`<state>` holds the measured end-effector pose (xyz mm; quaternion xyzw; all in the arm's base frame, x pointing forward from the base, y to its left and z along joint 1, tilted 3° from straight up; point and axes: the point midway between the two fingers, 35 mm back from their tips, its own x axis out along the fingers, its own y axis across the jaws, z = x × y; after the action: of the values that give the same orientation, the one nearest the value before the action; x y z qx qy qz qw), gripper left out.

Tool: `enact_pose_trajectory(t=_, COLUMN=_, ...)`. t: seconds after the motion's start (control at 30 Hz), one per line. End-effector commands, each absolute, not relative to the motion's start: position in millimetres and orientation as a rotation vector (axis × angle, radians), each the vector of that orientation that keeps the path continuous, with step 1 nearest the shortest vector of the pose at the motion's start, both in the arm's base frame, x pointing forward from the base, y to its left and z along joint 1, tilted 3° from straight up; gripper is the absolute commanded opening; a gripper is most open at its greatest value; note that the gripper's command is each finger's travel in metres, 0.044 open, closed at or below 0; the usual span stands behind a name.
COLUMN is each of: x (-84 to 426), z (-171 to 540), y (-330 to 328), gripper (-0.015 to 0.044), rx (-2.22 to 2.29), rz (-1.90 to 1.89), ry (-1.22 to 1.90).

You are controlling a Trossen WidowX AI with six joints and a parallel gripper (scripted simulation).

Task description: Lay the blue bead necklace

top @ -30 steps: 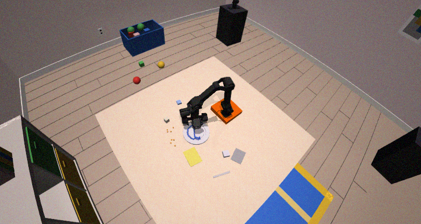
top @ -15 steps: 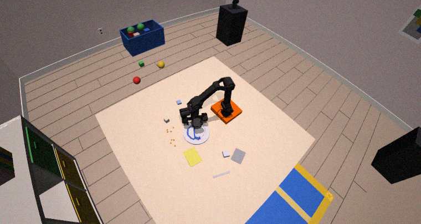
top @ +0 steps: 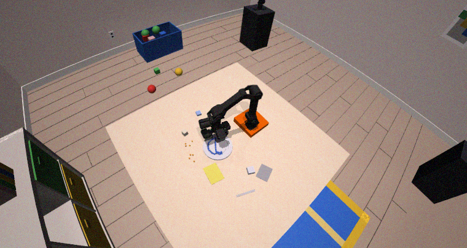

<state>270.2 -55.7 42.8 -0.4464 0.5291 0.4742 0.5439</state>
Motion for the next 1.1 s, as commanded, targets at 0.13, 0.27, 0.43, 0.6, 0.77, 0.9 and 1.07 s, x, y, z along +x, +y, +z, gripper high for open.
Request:
enact_pose_trajectory(t=0.13, x=270.3, z=29.2, y=-54.8, gripper=0.012, rx=-1.075, rz=1.136, ry=1.247)
enact_pose_trajectory(t=0.27, x=272.3, z=36.5, y=-55.4, gripper=0.012, rx=-1.075, rz=1.121, ry=1.242)
enact_pose_trajectory(t=0.43, x=272.2, z=29.5, y=-55.1, gripper=0.012, rx=-1.075, rz=1.124, ry=1.243)
enact_pose_trajectory(t=0.6, x=271.7, z=21.6, y=-54.7, gripper=0.012, rx=-1.075, rz=1.128, ry=1.245)
enact_pose_trajectory(t=0.77, x=271.0, z=13.6, y=-54.3, gripper=0.012, rx=-1.075, rz=1.132, ry=1.246)
enact_pose_trajectory(t=0.9, x=270.3, z=7.3, y=-53.9, gripper=0.012, rx=-1.074, rz=1.135, ry=1.247)
enact_pose_trajectory(t=1.07, x=270.0, z=5.1, y=-53.7, gripper=0.012, rx=-1.074, rz=1.136, ry=1.247)
